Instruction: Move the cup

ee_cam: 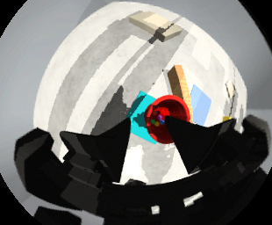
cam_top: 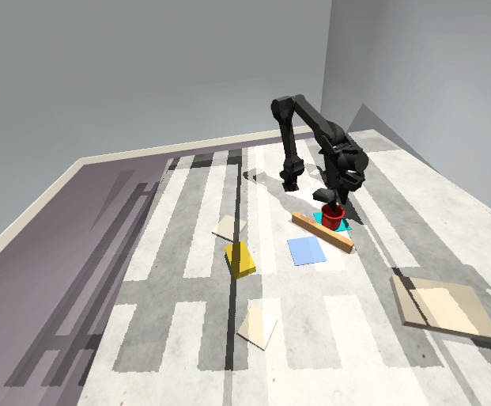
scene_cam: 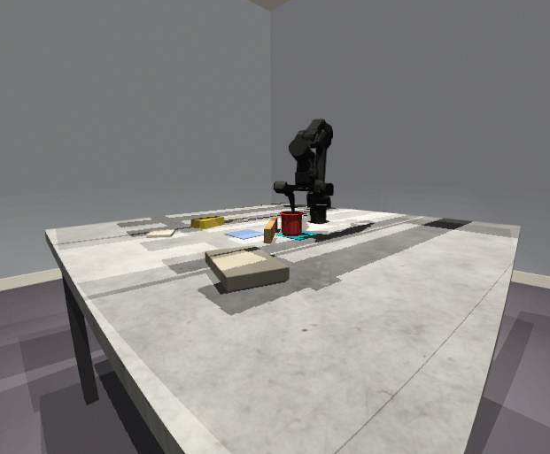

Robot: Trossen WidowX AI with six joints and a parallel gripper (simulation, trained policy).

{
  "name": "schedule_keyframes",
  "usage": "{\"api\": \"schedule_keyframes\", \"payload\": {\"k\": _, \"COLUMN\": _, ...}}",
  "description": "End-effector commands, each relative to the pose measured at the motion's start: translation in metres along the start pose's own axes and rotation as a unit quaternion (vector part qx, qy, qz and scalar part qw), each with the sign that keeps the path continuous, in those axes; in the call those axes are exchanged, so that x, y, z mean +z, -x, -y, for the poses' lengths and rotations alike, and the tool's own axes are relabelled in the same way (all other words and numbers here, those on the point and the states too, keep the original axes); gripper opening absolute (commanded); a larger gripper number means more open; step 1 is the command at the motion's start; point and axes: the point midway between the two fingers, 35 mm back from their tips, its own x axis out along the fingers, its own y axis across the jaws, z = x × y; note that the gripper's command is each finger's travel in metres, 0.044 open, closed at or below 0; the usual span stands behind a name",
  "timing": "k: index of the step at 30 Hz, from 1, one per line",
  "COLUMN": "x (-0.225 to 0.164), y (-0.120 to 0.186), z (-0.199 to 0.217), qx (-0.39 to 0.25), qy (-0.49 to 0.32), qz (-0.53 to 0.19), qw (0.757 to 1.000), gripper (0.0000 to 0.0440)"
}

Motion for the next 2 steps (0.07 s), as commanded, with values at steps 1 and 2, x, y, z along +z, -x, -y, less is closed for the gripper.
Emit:
{"api": "schedule_keyframes", "payload": {"k": 1, "x": 0.0005, "y": 0.0073, "z": -0.0006, "qx": 0.002, "qy": 0.000, "qz": 0.013, "qw": 1.000, "gripper": 0.0271}}
{"api": "schedule_keyframes", "payload": {"k": 2, "x": 0.0014, "y": 0.0096, "z": -0.0004, "qx": 0.002, "qy": 0.000, "qz": 0.018, "qw": 1.000, "gripper": 0.0276}}
